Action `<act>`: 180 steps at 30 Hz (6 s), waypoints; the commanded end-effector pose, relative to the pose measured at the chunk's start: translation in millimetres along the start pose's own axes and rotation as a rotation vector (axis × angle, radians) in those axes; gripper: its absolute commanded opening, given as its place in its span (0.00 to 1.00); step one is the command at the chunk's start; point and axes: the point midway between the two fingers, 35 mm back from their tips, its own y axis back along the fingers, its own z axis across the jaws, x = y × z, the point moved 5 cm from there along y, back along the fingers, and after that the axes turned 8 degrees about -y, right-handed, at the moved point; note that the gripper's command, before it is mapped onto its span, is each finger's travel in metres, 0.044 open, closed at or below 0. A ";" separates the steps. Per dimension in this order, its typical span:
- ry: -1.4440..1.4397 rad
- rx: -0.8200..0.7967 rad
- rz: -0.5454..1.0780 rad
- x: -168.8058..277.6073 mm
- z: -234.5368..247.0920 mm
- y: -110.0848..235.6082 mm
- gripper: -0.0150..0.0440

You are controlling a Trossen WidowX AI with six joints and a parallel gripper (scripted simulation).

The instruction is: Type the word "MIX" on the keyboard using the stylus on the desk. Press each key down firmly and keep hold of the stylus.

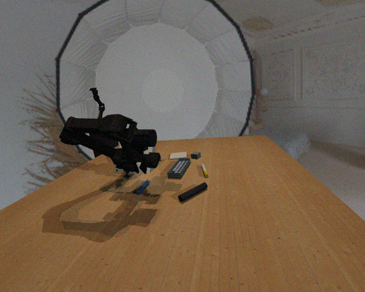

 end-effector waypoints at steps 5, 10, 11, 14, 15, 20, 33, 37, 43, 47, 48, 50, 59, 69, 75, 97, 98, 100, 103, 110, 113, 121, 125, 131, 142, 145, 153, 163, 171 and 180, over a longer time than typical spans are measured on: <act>0.015 0.062 -0.110 14.9 -1.1 9.3 0.51; 0.015 0.062 -0.110 15.2 -1.2 8.6 0.51; 0.015 0.062 -0.110 15.5 -1.3 8.0 0.51; 0.015 0.062 -0.110 16.7 -1.7 5.3 0.51; 0.015 0.062 -0.110 17.2 -1.8 4.1 0.51; 0.015 0.062 -0.109 19.2 -2.4 -0.3 0.51; 0.015 0.063 -0.109 23.0 -3.6 -8.9 0.51; 0.015 0.063 -0.109 24.1 -4.1 -11.7 0.51; 0.015 0.063 -0.108 25.8 -4.7 -15.9 0.51; 0.015 0.063 -0.108 26.9 -5.2 -18.7 0.51; 0.015 0.063 -0.108 27.1 -5.3 -19.4 0.51; 0.015 0.063 -0.108 27.6 -5.5 -20.6 0.51; 0.015 0.063 -0.108 30.1 -6.5 -26.9 0.51; 0.015 0.064 -0.107 32.8 -7.4 -33.0 0.51; 0.015 0.064 -0.107 34.1 -7.8 -36.0 0.51; 0.015 0.064 -0.106 38.1 -9.1 -45.1 0.51; 0.015 0.064 -0.106 38.1 -9.1 -45.1 0.51; 0.009 0.068 -0.101 38.7 -8.7 -43.4 0.42; 0.009 0.068 -0.101 38.7 -8.7 -43.4 0.29; 0.009 0.068 -0.101 38.7 -8.7 -43.4 0.25; 0.009 0.068 -0.101 38.5 -8.7 -42.9 0.25; 0.009 0.067 -0.105 29.0 -7.5 -22.9 0.25; 0.010 0.067 -0.106 23.2 -5.2 -9.7 0.25; 0.010 0.067 -0.106 18.6 -2.4 1.6 0.25; -0.196 0.047 -0.153 13.7 -11.4 -0.9 0.25; -0.295 0.038 -0.172 11.4 -14.9 -0.3 0.25; -0.555 0.004 -0.221 5.1 -24.3 1.4 0.25; -0.878 -0.059 -0.274 -3.8 -35.6 3.2 0.25; -1.135 -0.125 -0.308 -11.2 -44.6 4.6 0.25; -1.423 -0.213 -0.334 -19.6 -54.7 6.4 0.25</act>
